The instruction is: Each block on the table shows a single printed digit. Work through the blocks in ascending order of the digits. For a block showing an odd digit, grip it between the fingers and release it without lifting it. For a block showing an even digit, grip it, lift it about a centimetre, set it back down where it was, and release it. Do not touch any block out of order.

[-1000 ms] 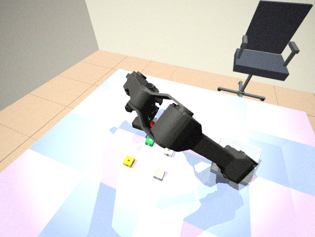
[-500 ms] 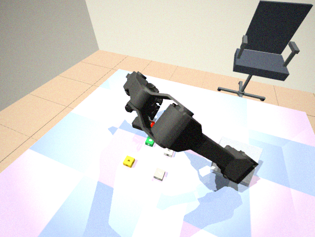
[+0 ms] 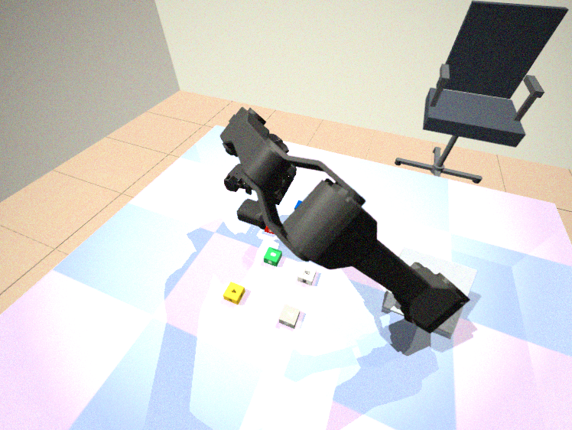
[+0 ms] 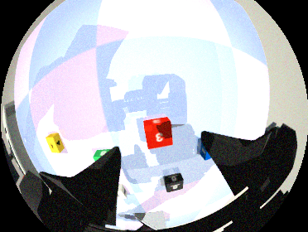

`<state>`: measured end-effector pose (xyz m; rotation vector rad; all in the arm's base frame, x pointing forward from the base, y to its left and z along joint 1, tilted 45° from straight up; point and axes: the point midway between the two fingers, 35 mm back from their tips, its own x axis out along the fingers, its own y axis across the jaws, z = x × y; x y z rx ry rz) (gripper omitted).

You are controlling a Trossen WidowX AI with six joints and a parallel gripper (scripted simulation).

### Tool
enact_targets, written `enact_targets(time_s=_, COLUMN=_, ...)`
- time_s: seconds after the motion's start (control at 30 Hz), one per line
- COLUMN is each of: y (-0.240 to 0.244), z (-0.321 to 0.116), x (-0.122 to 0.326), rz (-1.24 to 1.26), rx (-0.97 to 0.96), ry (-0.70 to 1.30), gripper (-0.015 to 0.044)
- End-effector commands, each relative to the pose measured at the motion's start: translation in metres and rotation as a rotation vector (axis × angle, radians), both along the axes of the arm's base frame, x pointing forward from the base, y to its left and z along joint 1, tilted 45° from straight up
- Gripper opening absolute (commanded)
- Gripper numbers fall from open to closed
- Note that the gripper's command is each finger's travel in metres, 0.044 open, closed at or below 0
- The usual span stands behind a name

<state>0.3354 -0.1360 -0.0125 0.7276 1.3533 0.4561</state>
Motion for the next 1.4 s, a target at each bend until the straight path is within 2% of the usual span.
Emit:
enact_targets(time_s=0.0, y=-0.013, z=0.013, x=-0.002, rz=0.009, rx=-0.006, ry=0.003, gripper=0.0321)
enact_targets(time_s=0.13, y=-0.048, z=0.051, x=-0.012, rz=0.009, rx=-0.007, ry=0.004, gripper=0.0216)
enact_targets(time_s=0.27, y=-0.054, z=0.057, x=-0.014, rz=0.01, rx=-0.006, ry=0.004, gripper=0.012)
enact_targets(time_s=0.57, y=-0.052, z=0.06, x=-0.013, rz=0.009, rx=-0.007, ry=0.004, gripper=0.012)
enact_targets(time_s=0.73, y=0.007, z=0.123, x=0.005, rz=0.006, rx=-0.012, ry=0.007, gripper=0.012)
enact_targets(time_s=0.9, y=0.071, z=0.181, x=0.003, rz=0.009, rx=0.0, ry=0.005, gripper=0.012)
enact_targets(time_s=1.2, y=0.081, z=0.189, x=0.001, rz=0.01, rx=0.003, ry=0.004, gripper=0.012)
enact_targets(time_s=1.37, y=0.112, z=0.156, x=0.012, rz=0.009, rx=0.002, ry=0.003, gripper=0.0251)
